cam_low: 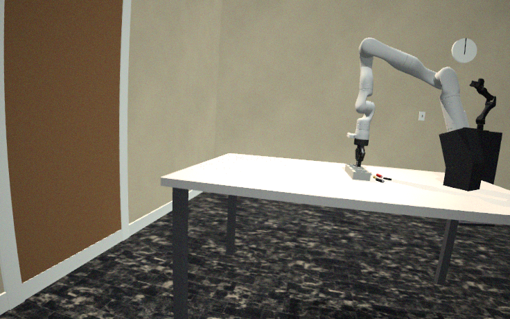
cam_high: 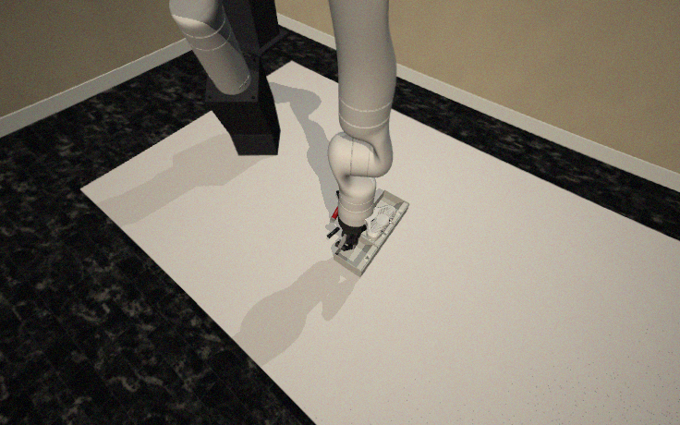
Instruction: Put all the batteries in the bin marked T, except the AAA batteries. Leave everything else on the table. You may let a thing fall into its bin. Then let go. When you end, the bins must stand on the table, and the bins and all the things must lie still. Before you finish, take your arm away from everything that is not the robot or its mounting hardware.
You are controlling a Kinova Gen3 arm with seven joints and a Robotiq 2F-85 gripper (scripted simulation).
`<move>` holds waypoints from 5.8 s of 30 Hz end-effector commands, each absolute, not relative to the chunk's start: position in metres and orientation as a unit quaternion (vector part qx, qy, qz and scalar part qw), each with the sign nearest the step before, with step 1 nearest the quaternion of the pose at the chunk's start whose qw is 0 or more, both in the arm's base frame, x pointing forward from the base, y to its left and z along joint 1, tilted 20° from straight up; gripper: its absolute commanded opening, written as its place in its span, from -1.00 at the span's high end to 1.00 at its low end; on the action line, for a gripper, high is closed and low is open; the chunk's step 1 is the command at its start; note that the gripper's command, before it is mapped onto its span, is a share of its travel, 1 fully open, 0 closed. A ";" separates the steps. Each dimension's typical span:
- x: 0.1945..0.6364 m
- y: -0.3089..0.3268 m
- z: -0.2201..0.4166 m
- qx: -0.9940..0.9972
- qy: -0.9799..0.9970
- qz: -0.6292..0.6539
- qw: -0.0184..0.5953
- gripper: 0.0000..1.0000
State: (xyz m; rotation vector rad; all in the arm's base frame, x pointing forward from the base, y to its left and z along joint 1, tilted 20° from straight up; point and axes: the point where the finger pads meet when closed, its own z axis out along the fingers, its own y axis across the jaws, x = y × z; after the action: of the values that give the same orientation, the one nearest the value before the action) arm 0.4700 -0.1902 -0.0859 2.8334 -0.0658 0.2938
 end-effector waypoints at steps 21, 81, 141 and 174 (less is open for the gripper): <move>0.467 -0.197 -0.095 0.984 -0.028 0.098 0.146 0.82; 0.458 -0.184 -0.053 0.984 -0.028 0.098 0.146 0.82; 0.475 -0.115 -0.112 0.984 -0.028 0.098 0.146 0.82; 0.476 -0.117 -0.119 0.984 -0.028 0.098 0.146 0.82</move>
State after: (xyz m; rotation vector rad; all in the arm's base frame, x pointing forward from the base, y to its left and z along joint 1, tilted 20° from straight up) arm 0.4755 -0.1173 -0.1193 2.8340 -0.0813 0.2800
